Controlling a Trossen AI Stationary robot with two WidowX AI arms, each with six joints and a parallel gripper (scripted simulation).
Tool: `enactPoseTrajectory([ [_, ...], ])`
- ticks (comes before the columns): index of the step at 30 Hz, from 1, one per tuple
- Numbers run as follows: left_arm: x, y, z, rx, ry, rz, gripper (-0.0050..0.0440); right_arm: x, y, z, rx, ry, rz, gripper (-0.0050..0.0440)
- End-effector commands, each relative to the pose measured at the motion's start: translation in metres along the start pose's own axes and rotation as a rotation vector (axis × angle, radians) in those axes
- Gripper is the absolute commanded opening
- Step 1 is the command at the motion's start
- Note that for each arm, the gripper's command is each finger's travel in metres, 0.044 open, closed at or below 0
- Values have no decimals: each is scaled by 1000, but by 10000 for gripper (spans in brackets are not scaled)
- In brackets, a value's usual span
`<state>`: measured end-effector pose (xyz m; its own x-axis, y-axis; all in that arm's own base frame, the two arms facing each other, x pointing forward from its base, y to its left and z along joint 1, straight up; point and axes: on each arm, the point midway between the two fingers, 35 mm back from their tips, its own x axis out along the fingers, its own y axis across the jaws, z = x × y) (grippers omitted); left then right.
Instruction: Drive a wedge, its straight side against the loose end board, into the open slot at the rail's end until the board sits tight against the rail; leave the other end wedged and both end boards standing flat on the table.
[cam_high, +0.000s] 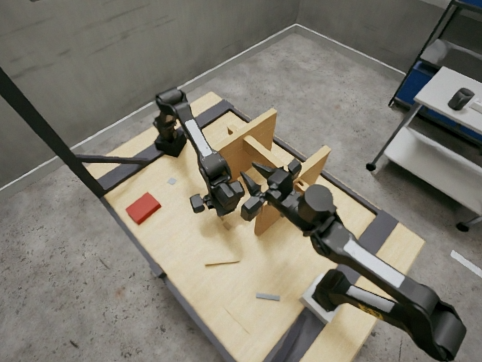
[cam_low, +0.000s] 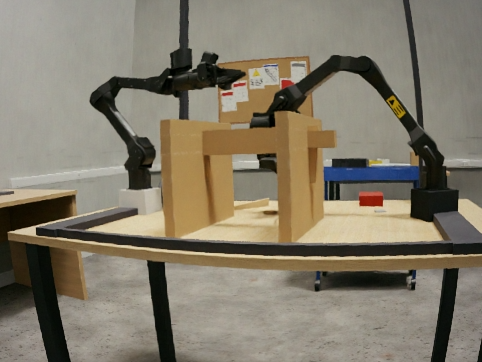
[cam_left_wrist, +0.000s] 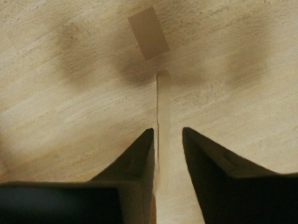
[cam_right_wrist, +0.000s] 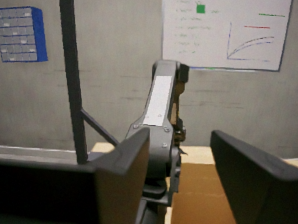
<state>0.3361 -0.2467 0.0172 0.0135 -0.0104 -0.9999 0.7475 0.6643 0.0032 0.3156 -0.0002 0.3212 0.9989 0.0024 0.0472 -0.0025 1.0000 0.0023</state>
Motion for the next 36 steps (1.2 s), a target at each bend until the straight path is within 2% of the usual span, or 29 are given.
enactPoseTrajectory([
  [1,-16,3,4,-1,-44,13,85,-1,1,-2,1,3,5,180],
  [5,-16,2,3,-1,-43,12,85,-1,1,-2,1,3,5,180],
  [9,-43,17,6,-45,-125,34,85,-1,1,-2,1,3,5,180],
  [12,-50,20,5,-58,-145,34,85,-1,1,-2,1,3,5,180],
  [22,-148,68,-13,-218,-445,119,85,-1,1,-2,1,3,5,180],
  [23,-139,73,-24,-242,-439,120,85,-1,1,-2,1,3,5,180],
  [24,-140,80,-29,-268,-478,135,85,-1,1,-2,1,3,5,180],
  [25,-158,87,-23,-279,-554,158,85,-1,1,-2,1,3,5,180],
  [26,-165,91,-24,-292,-589,171,85,-1,1,-2,1,3,5,180],
  [28,-165,91,-24,-292,-589,171,85,-1,1,-2,1,3,5,180],
  [36,-222,130,-69,-442,-906,314,85,-1,1,-2,1,3,5,180],
])
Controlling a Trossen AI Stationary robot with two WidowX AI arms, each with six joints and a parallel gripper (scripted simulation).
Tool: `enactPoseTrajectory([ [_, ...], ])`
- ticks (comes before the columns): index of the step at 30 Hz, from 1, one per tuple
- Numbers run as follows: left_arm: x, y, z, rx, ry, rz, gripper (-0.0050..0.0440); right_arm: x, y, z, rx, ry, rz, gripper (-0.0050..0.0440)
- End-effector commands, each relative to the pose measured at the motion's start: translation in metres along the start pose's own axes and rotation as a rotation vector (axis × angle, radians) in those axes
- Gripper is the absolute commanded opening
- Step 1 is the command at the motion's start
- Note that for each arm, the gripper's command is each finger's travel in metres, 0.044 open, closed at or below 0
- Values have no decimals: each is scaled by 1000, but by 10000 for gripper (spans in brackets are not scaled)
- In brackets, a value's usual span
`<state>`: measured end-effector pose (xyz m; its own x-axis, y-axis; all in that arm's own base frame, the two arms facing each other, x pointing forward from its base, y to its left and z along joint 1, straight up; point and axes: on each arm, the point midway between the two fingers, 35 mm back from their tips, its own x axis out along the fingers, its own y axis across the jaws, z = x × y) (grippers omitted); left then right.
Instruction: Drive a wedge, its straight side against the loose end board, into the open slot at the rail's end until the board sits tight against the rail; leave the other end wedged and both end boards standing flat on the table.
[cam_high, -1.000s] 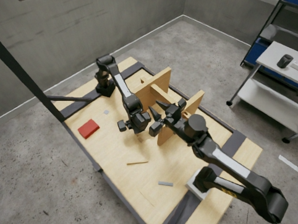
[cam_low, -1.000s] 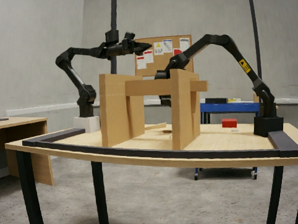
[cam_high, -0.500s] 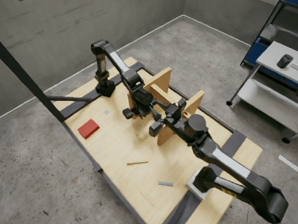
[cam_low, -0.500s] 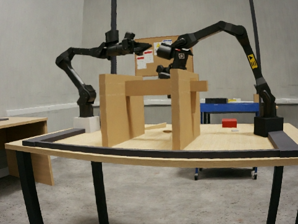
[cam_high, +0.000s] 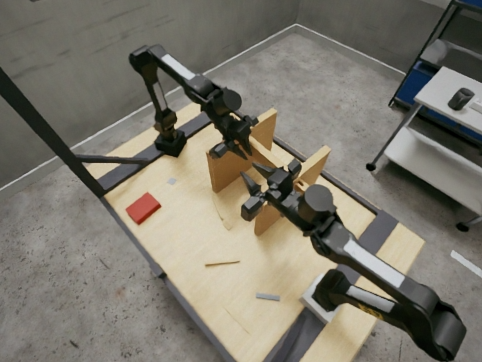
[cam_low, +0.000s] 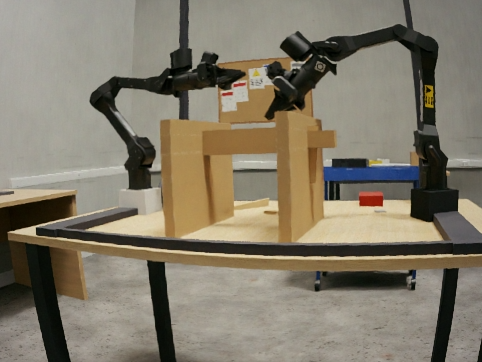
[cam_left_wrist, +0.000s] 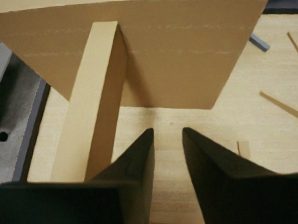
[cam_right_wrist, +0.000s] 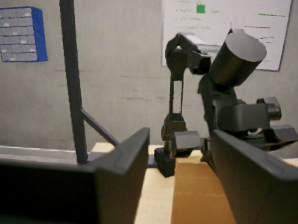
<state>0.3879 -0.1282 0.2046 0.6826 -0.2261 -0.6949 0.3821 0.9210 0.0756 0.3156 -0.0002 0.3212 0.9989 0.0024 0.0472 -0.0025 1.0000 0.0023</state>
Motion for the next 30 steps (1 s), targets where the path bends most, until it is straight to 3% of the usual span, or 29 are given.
enactPoseTrajectory([
  [1,-38,28,16,-62,-200,67,85,-1,1,-2,1,3,5,180],
  [7,-86,63,18,-140,-441,174,85,-1,1,-2,1,3,5,180],
  [9,-86,63,18,-140,-441,174,85,-1,1,-2,1,3,5,180],
  [19,-165,96,6,-205,-801,332,85,-1,1,-2,1,3,5,180],
  [23,-174,99,3,-210,-845,351,85,-1,1,-2,1,3,5,180],
  [30,-163,100,-1,-213,-800,354,85,-1,1,-2,1,3,5,180],
])
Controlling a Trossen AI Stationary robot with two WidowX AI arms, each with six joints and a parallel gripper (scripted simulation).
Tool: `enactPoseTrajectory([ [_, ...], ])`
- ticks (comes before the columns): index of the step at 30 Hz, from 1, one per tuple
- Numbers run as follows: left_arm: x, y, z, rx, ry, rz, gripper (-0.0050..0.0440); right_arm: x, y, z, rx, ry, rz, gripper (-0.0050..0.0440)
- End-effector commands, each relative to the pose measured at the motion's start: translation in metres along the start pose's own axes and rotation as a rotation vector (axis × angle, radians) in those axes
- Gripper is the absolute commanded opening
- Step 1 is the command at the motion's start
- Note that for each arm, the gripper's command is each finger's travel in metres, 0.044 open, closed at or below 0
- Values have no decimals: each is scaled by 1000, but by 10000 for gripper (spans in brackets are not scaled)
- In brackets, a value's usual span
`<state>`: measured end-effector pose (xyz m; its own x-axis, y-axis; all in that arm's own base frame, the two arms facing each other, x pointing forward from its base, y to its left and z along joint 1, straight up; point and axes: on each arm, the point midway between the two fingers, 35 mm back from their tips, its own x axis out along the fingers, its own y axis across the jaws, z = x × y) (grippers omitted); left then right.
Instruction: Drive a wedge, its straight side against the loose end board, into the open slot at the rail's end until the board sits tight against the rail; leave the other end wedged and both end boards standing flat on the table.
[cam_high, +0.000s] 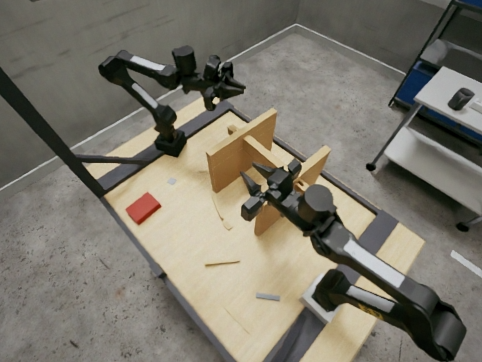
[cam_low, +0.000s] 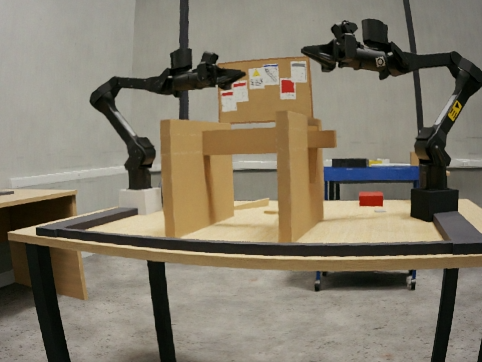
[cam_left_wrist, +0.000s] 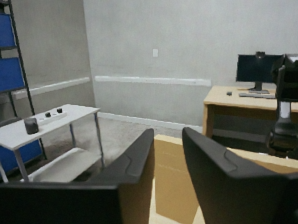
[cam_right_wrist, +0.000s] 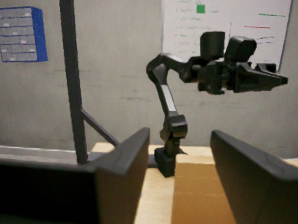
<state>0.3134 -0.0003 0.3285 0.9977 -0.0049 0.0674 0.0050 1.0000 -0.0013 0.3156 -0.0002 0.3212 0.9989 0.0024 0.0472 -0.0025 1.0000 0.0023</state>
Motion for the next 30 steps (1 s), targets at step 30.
enactPoseTrajectory([
  [30,2,0,4,4,-5,5,85,25,3,-1,-279,80,5,100],
])
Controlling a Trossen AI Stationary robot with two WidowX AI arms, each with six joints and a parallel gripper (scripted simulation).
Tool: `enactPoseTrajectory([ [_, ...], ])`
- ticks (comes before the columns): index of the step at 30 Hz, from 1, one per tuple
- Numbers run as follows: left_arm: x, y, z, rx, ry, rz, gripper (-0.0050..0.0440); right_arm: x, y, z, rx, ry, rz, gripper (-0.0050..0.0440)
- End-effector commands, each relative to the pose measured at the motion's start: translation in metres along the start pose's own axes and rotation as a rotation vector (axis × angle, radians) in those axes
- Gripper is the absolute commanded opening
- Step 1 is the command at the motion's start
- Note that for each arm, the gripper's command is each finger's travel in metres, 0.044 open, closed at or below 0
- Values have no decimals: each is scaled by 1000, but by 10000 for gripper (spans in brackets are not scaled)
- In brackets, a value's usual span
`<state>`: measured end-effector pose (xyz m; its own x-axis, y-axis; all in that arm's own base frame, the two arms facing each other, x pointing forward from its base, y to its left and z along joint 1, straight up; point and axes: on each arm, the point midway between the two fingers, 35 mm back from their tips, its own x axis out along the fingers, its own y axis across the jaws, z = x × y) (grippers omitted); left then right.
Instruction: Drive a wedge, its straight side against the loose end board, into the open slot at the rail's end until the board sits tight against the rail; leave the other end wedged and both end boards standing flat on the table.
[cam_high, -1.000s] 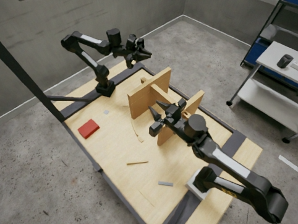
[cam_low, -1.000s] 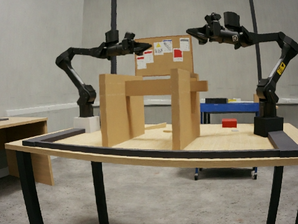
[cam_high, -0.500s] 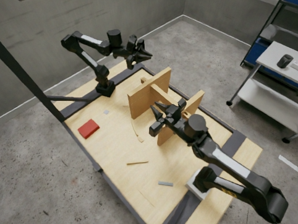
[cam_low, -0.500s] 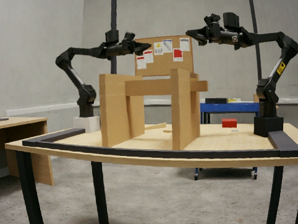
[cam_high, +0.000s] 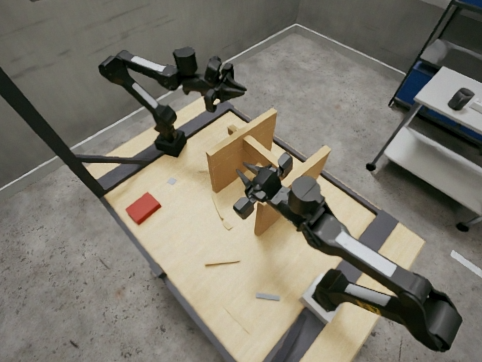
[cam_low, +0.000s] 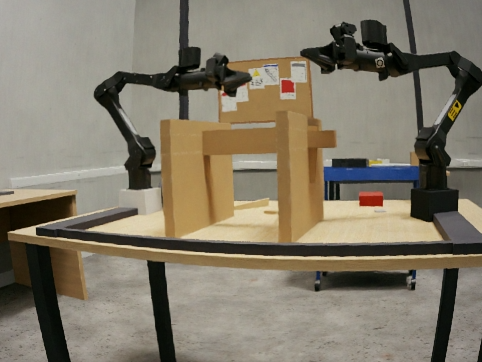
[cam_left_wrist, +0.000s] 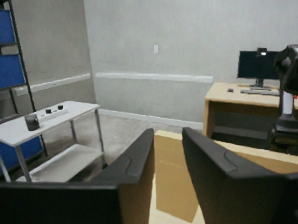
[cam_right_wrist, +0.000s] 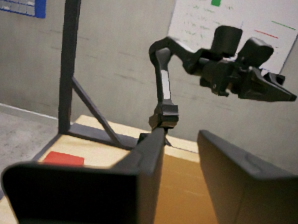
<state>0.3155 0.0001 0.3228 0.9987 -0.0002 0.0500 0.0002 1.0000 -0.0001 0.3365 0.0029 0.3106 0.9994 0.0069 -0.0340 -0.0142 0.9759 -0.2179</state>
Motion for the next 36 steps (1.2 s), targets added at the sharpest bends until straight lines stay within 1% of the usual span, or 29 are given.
enactPoseTrajectory([
  [1,0,0,10,2,-22,1,85,7,-1,7,-105,20,-7,100],
  [9,0,0,10,2,-22,1,85,39,9,-11,-464,144,51,100],
  [15,0,0,10,2,-22,1,85,61,18,-28,-735,226,125,100],
  [17,0,0,10,2,-22,1,85,61,18,-28,-735,226,125,100],
  [22,0,0,10,2,-22,1,85,78,25,-44,-959,279,204,100],
  [32,0,0,10,2,-22,1,85,110,45,-80,-1407,353,416,100],
  [34,0,0,10,2,-22,1,85,110,45,-80,-1407,353,416,100],
  [36,0,0,10,2,-22,1,85,116,49,-88,-1496,360,465,100],
])
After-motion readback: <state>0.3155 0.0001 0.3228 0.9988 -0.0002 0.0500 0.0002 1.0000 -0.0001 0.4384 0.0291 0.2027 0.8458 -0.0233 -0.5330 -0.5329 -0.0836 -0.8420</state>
